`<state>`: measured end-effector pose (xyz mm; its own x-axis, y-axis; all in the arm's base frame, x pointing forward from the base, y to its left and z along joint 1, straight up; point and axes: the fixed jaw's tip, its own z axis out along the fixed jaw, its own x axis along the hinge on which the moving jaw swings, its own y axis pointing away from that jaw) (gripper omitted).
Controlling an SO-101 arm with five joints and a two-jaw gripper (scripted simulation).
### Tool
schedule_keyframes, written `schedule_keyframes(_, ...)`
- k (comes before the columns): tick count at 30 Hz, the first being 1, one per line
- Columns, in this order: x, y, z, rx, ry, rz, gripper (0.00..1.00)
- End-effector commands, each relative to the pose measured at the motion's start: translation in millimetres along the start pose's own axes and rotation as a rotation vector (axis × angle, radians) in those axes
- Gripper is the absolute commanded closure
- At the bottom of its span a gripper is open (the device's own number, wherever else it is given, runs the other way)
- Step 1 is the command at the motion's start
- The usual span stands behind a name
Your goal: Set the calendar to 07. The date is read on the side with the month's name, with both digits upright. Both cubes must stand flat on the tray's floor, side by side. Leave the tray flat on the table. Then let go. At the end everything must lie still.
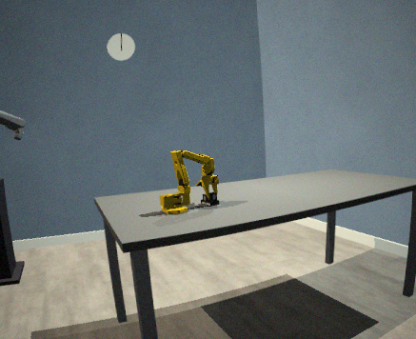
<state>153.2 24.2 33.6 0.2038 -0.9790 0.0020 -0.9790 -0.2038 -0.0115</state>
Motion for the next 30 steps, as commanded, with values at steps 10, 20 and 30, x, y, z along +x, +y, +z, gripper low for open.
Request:
schedule_keyframes(10,0.3,-3.3,2.3,0.024,0.000,-0.001,1.00)
schedule_keyframes(20,0.3,-3.4,6.3,0.024,0.000,-0.001,1.00)
schedule_keyframes(30,0.3,-3.4,7.0,0.024,0.000,-0.001,1.00)
